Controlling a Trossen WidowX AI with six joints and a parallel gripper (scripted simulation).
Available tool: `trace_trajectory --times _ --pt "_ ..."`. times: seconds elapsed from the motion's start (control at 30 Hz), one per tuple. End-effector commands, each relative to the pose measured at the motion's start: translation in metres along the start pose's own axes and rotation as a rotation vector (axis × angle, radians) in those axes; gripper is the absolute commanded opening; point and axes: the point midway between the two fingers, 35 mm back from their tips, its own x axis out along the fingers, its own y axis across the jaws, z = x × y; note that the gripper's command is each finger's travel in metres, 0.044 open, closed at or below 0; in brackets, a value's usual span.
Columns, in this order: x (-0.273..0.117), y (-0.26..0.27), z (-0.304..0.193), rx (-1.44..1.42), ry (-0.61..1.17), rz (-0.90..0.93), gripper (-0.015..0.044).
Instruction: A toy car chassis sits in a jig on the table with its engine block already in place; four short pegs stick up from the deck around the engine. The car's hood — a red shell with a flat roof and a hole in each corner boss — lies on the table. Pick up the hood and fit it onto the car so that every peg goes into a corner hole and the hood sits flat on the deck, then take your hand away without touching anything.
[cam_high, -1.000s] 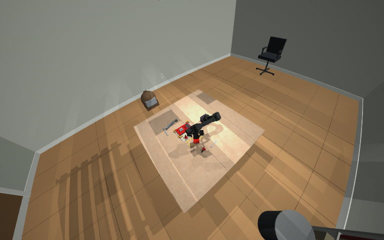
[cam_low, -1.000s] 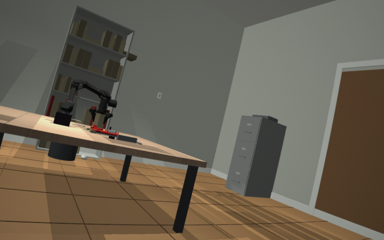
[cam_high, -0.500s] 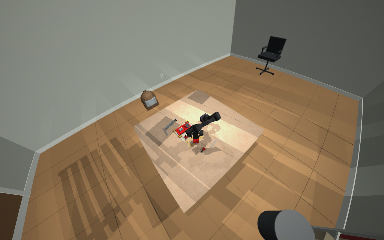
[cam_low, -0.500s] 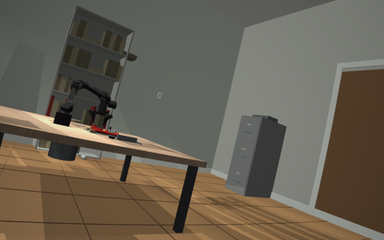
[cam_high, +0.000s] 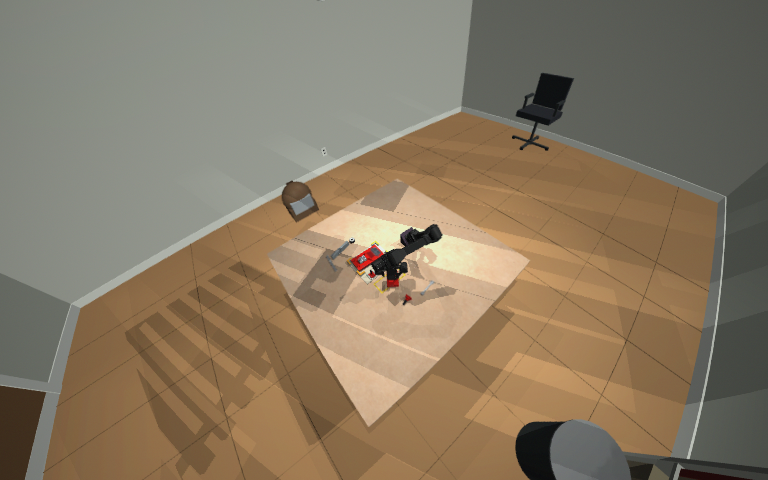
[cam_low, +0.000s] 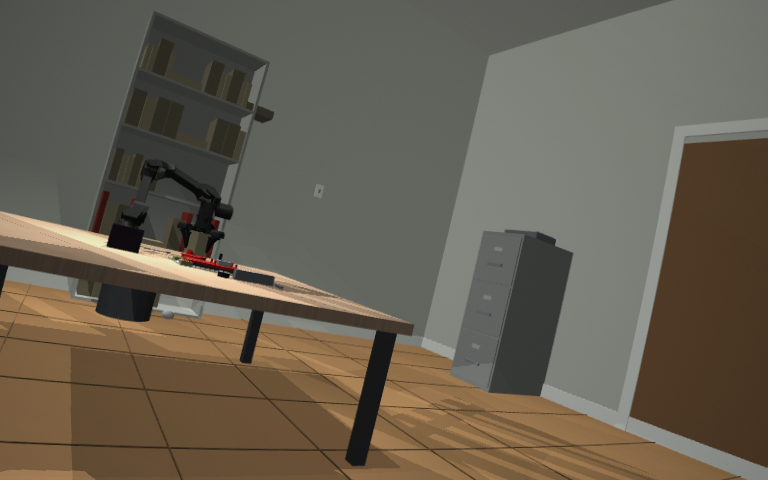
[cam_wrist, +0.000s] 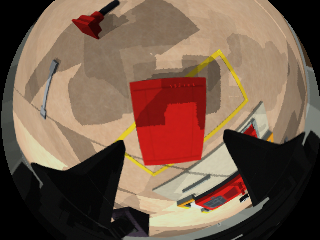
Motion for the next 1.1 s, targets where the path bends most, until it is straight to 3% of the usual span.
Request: trace_trajectory --times 0.0,1.07 --pt "0.003 0.0 0.0 0.005 -0.004 0.003 0.044" --pt "0.021 0.001 0.001 0.005 -0.006 0.004 0.044"
